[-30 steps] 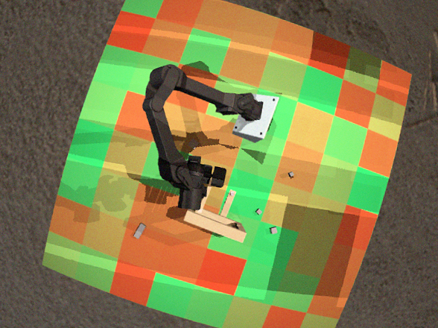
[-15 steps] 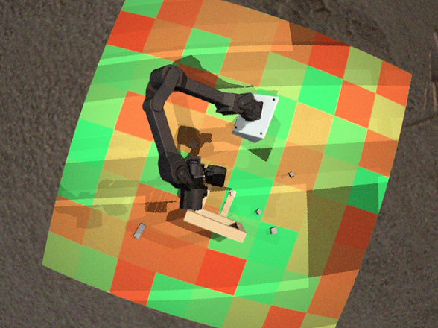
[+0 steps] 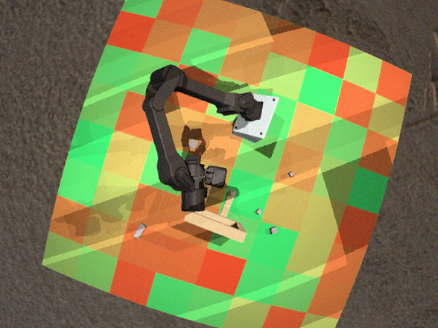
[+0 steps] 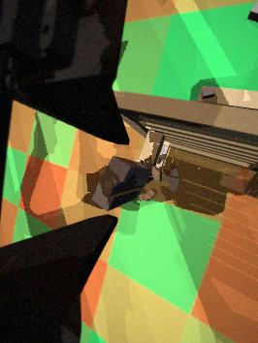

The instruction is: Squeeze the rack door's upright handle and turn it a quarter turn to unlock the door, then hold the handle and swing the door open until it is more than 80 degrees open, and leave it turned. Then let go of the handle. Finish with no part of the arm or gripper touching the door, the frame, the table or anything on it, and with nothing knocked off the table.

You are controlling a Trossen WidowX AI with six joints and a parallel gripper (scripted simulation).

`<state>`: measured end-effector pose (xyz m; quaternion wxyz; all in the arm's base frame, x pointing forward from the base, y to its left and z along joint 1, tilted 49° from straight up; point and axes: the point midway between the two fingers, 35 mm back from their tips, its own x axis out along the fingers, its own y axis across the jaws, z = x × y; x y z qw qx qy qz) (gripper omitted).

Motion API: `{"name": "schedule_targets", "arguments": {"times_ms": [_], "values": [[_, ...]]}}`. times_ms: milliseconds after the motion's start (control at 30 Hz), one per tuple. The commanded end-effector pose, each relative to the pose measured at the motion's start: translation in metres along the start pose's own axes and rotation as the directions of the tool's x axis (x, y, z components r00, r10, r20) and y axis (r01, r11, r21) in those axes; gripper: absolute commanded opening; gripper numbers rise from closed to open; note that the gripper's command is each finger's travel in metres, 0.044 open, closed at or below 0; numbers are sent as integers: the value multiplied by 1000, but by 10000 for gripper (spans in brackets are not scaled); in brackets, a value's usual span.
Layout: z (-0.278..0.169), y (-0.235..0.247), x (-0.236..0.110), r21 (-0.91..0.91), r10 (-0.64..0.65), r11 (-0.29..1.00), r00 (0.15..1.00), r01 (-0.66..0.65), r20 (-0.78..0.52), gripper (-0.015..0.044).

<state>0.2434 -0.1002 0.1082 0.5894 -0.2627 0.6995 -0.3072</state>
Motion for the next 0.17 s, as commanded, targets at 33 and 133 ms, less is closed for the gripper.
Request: {"name": "schedule_targets", "arguments": {"times_ms": [33, 133], "values": [[2, 0, -11, 8, 7, 1000, 1000, -7, 6, 287], [2, 0, -15, 8, 7, 1000, 1000, -7, 6, 287]]}}
